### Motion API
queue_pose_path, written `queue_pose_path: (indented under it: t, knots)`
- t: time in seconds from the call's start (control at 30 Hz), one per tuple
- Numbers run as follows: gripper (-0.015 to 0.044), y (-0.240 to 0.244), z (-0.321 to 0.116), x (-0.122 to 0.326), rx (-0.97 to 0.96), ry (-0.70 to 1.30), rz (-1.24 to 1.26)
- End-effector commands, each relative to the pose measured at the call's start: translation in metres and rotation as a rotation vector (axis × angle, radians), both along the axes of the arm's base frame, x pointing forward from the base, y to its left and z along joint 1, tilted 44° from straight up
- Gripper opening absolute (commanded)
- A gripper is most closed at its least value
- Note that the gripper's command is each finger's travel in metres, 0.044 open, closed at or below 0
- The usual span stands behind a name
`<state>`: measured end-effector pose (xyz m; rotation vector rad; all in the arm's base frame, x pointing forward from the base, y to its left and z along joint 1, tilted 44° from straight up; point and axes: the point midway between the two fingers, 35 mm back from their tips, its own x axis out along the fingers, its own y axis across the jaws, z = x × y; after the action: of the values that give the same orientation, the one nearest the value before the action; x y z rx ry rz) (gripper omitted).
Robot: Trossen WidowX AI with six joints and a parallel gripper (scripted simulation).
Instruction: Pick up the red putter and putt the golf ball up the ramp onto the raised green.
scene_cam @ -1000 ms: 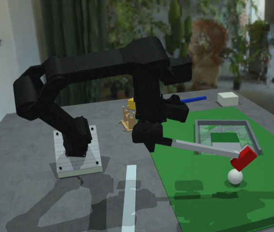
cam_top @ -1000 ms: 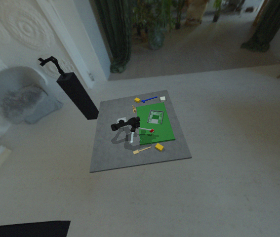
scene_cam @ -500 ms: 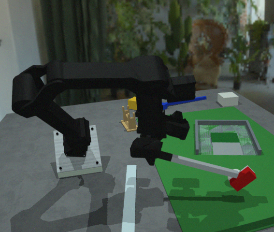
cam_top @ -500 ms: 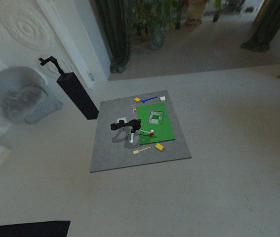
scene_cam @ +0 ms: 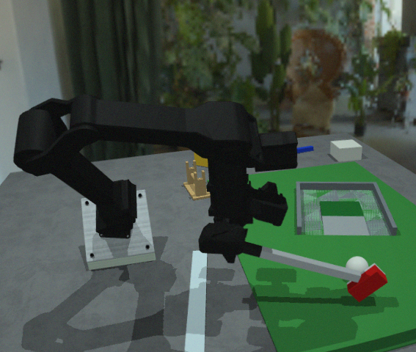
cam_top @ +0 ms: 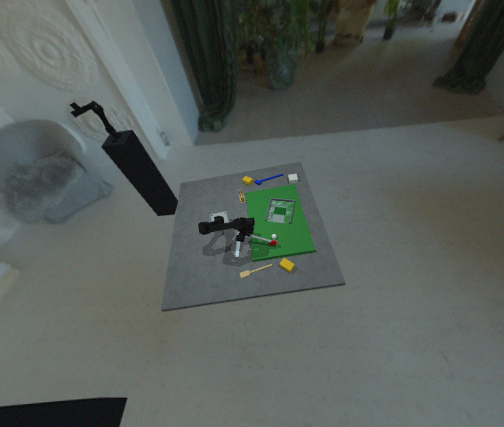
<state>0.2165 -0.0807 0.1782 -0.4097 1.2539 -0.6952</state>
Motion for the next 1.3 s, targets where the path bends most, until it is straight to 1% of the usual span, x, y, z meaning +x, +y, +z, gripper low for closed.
queue_pose_path:
  t: [0.0,0.37,0.7,0.97,1.07,1.27]
  knots:
    - [0.0000,-0.004,-0.003,0.001,-0.002,-0.003,0.006]
    - [0.0000,-0.002,-0.001,0.000,-0.001,0.000,-0.001]
    - [0.0000,-0.025,0.016,-0.006,-0.003,-0.004,0.006]
    - [0.0000,-0.024,0.013,-0.007,-0.005,0.003,0.000]
    - [0.0000,-0.011,0.000,0.003,0.006,0.003,0.001]
    - [0.0000,0.049,-0.052,0.026,0.014,0.003,0.004]
